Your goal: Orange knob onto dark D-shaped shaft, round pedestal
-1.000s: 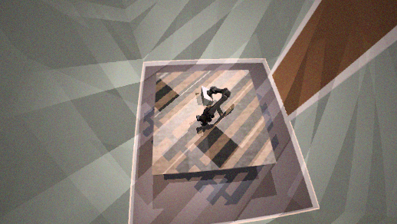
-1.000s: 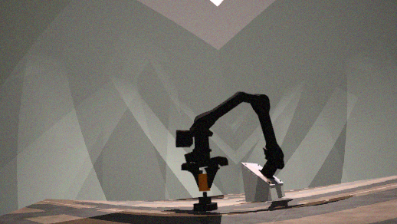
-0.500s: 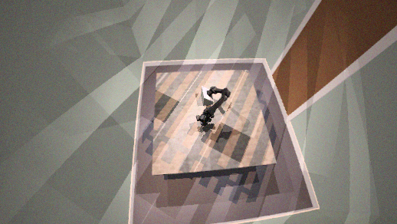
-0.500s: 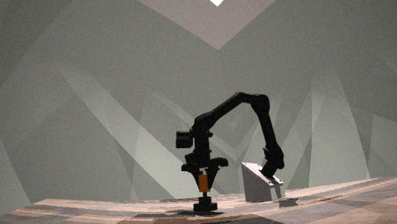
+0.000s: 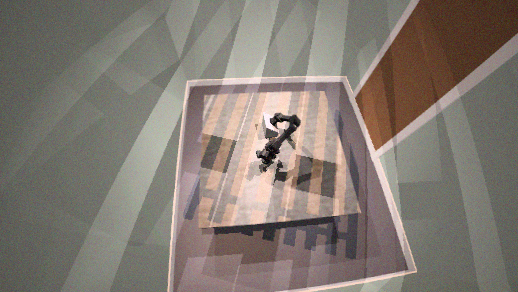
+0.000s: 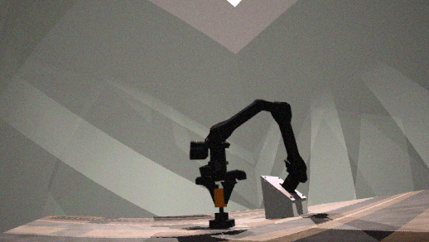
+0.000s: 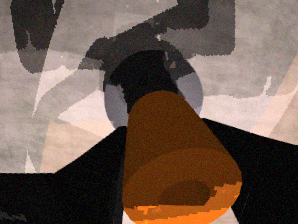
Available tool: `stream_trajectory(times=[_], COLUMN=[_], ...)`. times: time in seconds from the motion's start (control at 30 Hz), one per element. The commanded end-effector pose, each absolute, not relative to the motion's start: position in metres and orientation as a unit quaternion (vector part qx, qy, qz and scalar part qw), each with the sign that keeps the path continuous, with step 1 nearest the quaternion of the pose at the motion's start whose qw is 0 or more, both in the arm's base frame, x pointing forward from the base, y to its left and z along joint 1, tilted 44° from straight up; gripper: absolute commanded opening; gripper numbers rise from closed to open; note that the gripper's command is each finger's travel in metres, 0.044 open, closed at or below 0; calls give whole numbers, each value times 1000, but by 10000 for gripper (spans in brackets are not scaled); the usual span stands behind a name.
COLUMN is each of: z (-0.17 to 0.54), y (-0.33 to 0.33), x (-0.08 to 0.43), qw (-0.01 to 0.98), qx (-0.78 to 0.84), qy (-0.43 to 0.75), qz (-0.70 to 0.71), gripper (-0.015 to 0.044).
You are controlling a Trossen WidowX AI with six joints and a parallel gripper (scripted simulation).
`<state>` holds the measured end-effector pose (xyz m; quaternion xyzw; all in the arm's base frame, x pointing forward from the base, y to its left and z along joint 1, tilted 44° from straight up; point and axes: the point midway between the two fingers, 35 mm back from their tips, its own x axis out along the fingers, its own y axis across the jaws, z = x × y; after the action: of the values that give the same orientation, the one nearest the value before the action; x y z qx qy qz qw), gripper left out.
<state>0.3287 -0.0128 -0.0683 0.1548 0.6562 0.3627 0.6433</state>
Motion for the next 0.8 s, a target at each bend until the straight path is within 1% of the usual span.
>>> stream_trajectory(times=[0.0,0.4,0.63,0.77], z=[-69,-67,-66,-66], y=[-12,-16,-18,-18], x=[329,327,326,328], qw=[645,645,658,658], qx=[158,157,92,89], qy=[655,655,616,613], qz=[361,361,424,427], gripper=[0,0,0,0])
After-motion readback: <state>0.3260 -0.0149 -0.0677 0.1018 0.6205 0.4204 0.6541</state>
